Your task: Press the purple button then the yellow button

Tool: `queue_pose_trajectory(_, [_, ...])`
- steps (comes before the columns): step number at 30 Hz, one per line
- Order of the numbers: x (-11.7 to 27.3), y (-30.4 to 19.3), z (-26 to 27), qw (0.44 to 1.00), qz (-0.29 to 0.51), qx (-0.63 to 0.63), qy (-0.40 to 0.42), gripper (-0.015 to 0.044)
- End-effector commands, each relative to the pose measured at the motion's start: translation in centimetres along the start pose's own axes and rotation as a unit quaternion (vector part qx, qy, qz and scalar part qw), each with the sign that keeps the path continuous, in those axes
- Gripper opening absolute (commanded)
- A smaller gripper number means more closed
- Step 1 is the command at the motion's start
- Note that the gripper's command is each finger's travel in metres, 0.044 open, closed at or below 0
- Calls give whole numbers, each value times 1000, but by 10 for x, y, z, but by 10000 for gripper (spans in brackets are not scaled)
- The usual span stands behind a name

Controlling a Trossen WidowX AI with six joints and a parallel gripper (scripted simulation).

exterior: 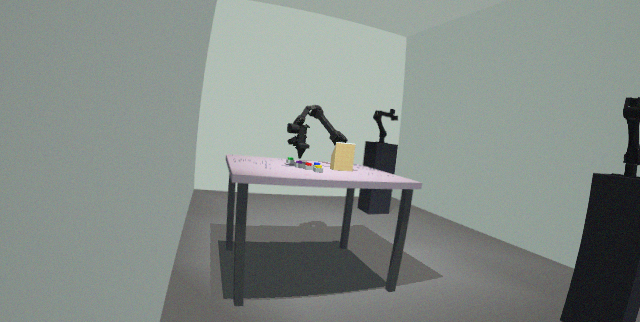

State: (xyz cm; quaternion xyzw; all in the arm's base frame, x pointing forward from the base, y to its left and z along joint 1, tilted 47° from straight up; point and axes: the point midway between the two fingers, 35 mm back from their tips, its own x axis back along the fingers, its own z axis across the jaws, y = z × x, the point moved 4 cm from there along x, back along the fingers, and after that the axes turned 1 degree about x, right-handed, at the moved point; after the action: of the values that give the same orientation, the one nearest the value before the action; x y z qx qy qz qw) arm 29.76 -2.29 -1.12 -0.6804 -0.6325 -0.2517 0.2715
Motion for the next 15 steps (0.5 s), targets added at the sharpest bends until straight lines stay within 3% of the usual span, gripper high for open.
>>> queue_pose_trajectory(1, [-9, -1, -1, 1000, 1, 2, -3, 20])
queue_pose_trajectory(15, [-24, -1, -1, 1000, 1, 2, -4, 20])
